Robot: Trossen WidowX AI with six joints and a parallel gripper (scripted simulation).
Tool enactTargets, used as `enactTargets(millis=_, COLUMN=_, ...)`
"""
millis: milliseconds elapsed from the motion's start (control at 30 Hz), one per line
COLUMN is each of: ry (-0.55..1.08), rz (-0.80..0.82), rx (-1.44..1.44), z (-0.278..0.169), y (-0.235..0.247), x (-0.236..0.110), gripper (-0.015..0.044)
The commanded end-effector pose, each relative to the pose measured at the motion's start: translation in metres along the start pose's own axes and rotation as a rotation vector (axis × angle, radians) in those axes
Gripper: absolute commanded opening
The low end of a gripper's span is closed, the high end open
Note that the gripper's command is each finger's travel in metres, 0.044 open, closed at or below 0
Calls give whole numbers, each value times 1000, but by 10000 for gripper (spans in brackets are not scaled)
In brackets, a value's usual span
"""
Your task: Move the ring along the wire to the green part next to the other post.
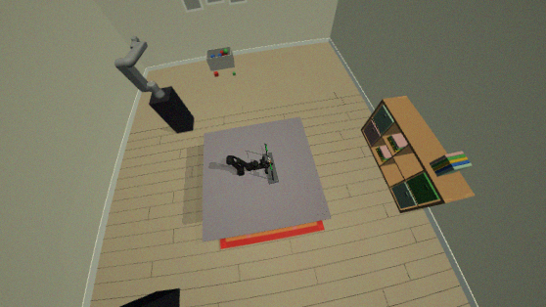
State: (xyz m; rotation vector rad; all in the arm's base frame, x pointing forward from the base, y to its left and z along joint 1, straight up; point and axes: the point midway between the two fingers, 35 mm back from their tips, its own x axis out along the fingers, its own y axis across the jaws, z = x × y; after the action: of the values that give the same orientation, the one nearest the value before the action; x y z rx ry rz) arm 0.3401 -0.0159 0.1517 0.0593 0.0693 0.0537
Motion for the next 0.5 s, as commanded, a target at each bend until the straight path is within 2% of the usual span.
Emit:
enactTargets(millis=0, ry=-4, rz=29, rx=-41, z=1, y=0, x=1, gripper=-150)
enactTargets(millis=467, ry=-10, rz=126, rx=-197, z=2, y=-5, x=1, gripper=-150)
